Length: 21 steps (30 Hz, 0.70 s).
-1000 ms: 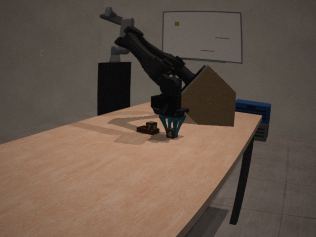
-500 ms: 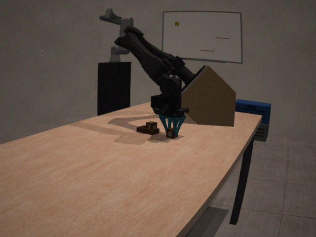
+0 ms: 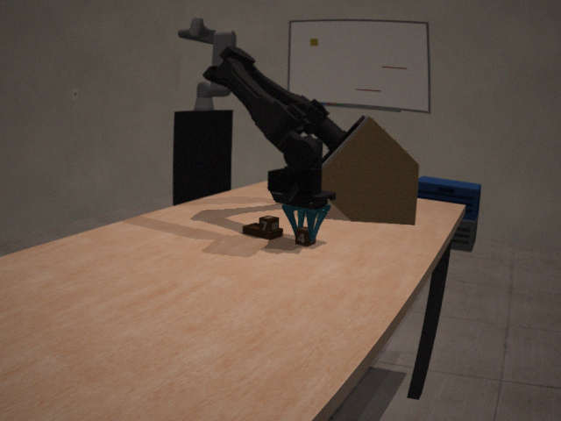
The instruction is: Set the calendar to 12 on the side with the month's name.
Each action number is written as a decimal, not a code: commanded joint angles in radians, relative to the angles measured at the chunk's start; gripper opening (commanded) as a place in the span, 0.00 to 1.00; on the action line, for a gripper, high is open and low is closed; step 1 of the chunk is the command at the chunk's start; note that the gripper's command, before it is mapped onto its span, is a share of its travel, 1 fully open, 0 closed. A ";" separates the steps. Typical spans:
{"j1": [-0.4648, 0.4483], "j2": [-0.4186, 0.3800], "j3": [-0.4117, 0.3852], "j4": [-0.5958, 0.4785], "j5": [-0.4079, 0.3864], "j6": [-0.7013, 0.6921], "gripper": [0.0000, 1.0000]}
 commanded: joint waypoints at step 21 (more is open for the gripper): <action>0.022 -0.032 -0.001 -0.007 0.002 -0.002 0.27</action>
